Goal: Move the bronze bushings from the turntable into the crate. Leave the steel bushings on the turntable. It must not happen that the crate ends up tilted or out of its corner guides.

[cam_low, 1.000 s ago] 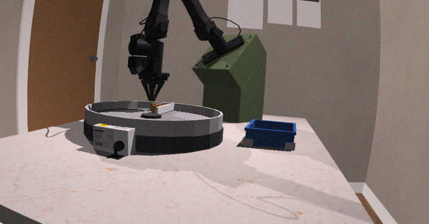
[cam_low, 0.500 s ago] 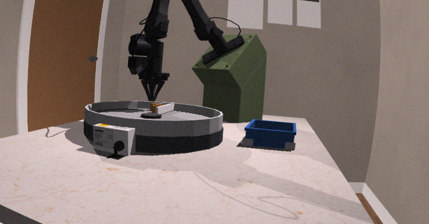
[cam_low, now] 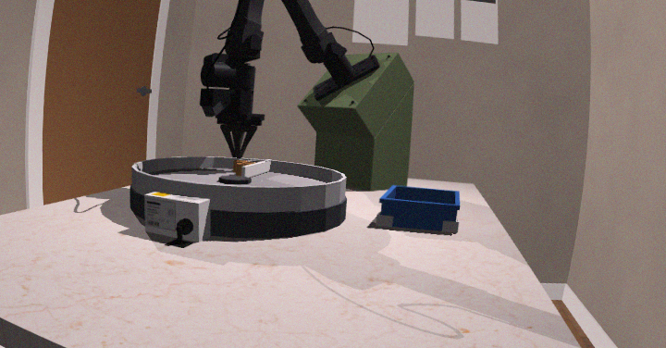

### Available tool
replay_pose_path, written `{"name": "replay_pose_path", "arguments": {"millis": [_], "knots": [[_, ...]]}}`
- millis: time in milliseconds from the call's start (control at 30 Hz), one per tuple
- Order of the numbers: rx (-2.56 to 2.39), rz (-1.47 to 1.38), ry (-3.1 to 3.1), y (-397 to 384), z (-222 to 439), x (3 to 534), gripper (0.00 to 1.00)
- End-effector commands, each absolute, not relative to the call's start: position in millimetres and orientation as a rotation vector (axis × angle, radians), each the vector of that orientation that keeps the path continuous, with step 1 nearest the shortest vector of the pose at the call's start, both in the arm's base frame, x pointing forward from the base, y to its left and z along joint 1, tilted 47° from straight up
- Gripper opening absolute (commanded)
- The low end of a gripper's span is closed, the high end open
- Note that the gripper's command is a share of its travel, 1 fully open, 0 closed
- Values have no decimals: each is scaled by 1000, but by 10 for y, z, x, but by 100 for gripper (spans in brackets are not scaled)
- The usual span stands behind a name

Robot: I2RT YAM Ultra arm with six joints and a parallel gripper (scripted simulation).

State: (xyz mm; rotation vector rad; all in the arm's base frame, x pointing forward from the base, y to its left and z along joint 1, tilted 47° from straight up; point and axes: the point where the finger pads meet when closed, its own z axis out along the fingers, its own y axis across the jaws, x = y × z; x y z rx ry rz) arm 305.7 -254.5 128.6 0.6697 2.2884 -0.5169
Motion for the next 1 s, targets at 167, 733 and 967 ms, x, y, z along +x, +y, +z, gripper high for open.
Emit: {"name": "replay_pose_path", "arguments": {"millis": [167,733,967], "knots": [[650,-521,2243,-2544,1444,3092,13],[650,-521,2243,-2544,1444,3092,13],[649,-528,2228,-2587,1500,3118,13]]}}
